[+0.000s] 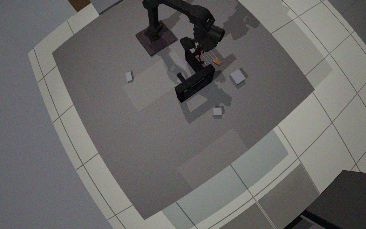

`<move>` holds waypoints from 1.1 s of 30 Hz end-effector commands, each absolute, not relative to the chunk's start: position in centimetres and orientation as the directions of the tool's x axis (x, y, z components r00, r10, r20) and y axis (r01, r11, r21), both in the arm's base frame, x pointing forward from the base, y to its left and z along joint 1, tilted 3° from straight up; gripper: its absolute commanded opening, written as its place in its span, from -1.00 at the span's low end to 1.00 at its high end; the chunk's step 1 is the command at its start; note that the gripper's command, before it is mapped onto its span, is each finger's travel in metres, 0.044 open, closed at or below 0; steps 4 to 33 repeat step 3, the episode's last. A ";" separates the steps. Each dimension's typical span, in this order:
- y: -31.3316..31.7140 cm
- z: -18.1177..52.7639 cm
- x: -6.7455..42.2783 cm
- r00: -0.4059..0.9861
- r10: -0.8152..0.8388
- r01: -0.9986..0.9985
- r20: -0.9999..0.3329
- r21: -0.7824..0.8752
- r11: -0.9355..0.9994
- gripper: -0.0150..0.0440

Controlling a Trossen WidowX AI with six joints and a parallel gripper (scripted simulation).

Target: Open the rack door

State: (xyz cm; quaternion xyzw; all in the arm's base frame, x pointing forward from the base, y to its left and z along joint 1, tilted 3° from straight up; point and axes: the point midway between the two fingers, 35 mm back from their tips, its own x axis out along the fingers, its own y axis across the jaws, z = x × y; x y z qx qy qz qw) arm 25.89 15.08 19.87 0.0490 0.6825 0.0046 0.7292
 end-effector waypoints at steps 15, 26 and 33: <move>15.0 20.7 25.9 0.075 0.074 0.064 -0.994 0.079 0.995 0.48; 15.0 20.7 25.9 0.075 0.074 0.064 -0.994 0.079 0.995 0.48; 15.0 20.7 25.9 0.075 0.074 0.064 -0.994 0.079 0.995 0.48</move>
